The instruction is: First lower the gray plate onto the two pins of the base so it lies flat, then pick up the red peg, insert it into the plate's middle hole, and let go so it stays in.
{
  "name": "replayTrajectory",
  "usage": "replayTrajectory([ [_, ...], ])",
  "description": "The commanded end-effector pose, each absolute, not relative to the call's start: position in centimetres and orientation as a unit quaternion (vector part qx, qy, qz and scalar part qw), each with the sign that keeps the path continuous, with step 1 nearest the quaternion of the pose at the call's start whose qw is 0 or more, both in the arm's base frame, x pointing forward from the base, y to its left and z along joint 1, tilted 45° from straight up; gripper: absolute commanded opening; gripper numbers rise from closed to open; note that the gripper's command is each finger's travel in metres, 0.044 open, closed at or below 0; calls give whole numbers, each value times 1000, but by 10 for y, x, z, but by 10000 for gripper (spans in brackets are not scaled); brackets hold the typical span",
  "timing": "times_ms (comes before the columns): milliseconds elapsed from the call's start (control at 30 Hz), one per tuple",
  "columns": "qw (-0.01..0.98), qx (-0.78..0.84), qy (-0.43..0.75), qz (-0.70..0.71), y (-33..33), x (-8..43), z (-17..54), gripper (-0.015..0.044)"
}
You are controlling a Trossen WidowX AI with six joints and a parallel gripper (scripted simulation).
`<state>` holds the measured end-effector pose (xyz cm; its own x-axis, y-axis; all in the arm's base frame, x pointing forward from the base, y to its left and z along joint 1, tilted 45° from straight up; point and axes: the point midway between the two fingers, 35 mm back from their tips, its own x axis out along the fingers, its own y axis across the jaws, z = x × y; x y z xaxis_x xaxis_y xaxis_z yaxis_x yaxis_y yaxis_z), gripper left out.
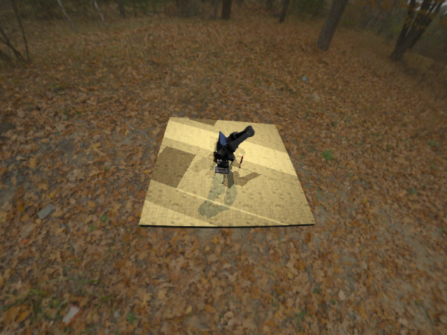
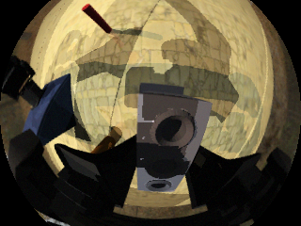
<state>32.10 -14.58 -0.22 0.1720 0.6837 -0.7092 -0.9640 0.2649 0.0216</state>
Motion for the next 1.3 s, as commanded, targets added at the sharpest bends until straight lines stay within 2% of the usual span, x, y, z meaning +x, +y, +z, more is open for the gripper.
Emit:
replayTrajectory([
  [0,730,-226,312,564,-146,320,-3,0],
  [1267,730,-230,311,564,-122,327,-29,0],
])
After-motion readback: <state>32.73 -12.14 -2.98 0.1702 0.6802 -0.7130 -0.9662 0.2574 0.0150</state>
